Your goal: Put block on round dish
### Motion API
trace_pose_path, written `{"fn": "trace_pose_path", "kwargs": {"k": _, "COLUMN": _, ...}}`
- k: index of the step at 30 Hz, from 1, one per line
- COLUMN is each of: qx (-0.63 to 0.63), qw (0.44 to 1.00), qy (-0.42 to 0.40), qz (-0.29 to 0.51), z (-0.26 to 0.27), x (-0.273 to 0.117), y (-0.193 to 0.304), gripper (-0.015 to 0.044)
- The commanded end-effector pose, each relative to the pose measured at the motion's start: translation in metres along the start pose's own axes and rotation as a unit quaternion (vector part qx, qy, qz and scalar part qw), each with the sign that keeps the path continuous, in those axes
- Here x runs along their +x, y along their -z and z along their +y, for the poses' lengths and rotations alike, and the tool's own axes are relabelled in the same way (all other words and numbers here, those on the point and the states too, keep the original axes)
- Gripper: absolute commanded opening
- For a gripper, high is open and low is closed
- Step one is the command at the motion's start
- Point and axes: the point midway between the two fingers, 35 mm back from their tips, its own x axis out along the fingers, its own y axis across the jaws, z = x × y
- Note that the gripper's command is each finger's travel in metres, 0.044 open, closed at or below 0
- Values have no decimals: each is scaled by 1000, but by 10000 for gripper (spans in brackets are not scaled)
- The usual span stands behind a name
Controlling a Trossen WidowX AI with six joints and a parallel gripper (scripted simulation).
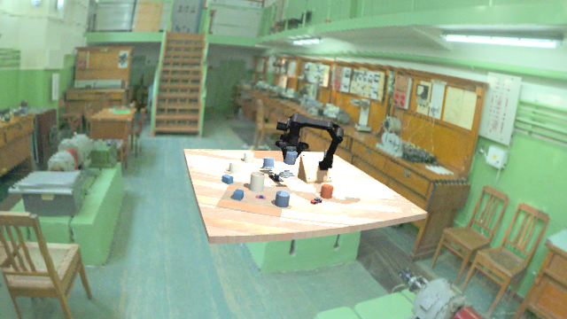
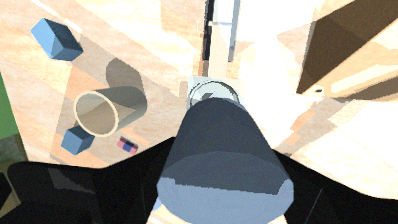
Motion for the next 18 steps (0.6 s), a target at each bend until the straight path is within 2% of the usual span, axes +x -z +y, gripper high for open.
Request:
{"fn": "trace_pose_path", "kwargs": {"k": 1, "qx": 1, "qw": 1000, "qy": -1, "qz": -2, "z": 0, "x": 3, "y": 4, "gripper": 0}}
{"fn": "trace_pose_path", "kwargs": {"k": 18, "qx": -4, "qw": 1000, "qy": 10, "qz": -2, "z": -49, "x": 72, "y": 104, "gripper": 0}}
